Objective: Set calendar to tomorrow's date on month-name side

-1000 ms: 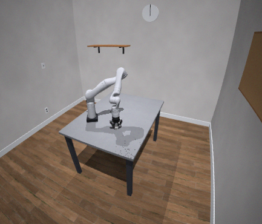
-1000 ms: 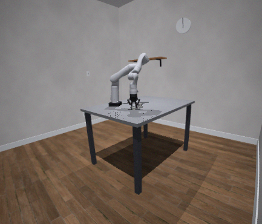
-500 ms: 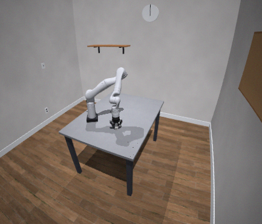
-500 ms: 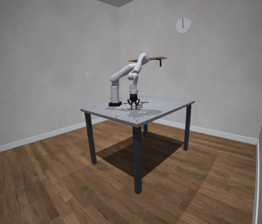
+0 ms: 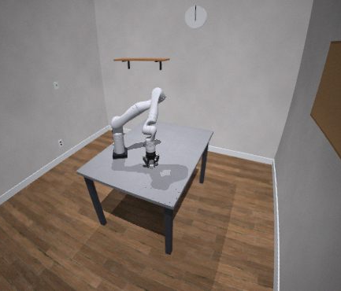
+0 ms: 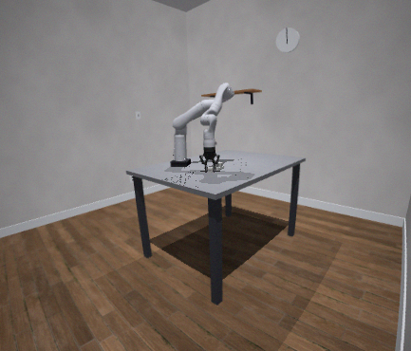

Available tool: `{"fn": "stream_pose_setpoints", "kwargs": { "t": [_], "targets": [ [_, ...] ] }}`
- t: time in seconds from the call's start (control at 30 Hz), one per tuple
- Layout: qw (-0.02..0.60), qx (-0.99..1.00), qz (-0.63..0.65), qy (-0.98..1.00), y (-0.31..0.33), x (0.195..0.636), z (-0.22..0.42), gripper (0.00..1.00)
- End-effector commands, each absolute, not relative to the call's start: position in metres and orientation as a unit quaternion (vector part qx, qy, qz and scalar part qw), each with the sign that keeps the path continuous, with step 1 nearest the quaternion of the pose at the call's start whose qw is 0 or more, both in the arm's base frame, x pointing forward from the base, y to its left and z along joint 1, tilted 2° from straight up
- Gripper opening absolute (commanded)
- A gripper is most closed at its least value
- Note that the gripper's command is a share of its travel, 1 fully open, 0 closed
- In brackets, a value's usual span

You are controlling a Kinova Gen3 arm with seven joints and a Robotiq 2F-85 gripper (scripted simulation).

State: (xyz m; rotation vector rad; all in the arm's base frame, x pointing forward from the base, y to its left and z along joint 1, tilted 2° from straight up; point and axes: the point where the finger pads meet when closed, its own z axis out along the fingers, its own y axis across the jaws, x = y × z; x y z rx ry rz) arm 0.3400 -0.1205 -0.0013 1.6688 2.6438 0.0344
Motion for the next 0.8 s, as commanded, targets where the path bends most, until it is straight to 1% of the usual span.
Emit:
{"fn": "stream_pose_setpoints", "kwargs": {
  "t": [0.0, 0.03, 0.07, 0.57, 0.77],
  "targets": [
    [0.008, 0.534, 0.011, 0.846, -0.121, 0.34, -0.001, 0.44],
    [0.008, 0.534, 0.011, 0.846, -0.121, 0.34, -0.001, 0.44],
    [0.008, 0.534, 0.011, 0.846, -0.121, 0.34, -0.001, 0.48],
    [0.008, 0.534, 0.011, 0.846, -0.121, 0.34, 0.002, 0.48],
    [0.008, 0.534, 0.011, 0.846, -0.121, 0.34, 0.022, 0.48]
  ]
}}
